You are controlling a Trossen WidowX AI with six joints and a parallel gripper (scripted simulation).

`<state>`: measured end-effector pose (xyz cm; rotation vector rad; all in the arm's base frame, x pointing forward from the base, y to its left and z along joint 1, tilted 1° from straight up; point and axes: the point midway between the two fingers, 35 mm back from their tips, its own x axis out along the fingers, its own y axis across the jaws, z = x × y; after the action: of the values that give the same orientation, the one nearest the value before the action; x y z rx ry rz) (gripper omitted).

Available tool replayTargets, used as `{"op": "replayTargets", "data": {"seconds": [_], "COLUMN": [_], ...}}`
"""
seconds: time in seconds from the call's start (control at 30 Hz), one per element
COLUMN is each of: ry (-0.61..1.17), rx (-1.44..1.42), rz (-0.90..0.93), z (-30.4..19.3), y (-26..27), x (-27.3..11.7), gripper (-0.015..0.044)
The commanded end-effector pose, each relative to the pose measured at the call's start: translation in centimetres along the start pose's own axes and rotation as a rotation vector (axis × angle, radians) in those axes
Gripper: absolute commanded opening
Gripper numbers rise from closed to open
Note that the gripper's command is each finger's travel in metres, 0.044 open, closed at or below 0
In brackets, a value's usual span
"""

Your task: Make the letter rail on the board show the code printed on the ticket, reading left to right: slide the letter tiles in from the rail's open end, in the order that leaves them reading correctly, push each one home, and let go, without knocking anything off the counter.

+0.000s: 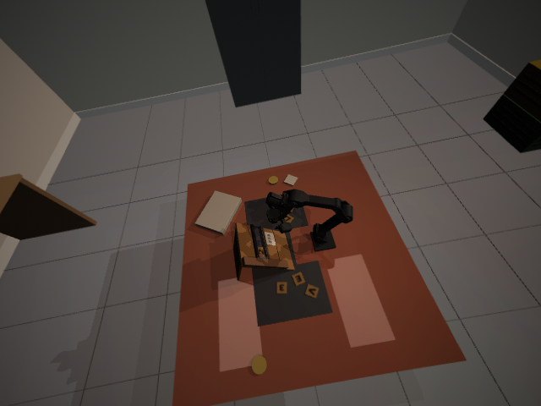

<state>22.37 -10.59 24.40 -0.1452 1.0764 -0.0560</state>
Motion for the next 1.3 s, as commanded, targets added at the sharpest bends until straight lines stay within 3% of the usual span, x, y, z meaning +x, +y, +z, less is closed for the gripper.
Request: {"op": "replayTargets", "data": {"seconds": [0.0,0.5,0.9,1.27], "ry": [0.167,0.302,0.35,0.351], "rx": [0.777,1.779,2.525,2.567], "rz": [-0.076,-0.288,-0.564,-0.584], "z": [-4.4,-10.7,-16.9,-17.3], "y": [-3.6,-6.9,-7.9,-7.9], "x": [4.6,8.9,11.0,11.1], "gripper": [0.034,0.034,0.034,0.034]}}
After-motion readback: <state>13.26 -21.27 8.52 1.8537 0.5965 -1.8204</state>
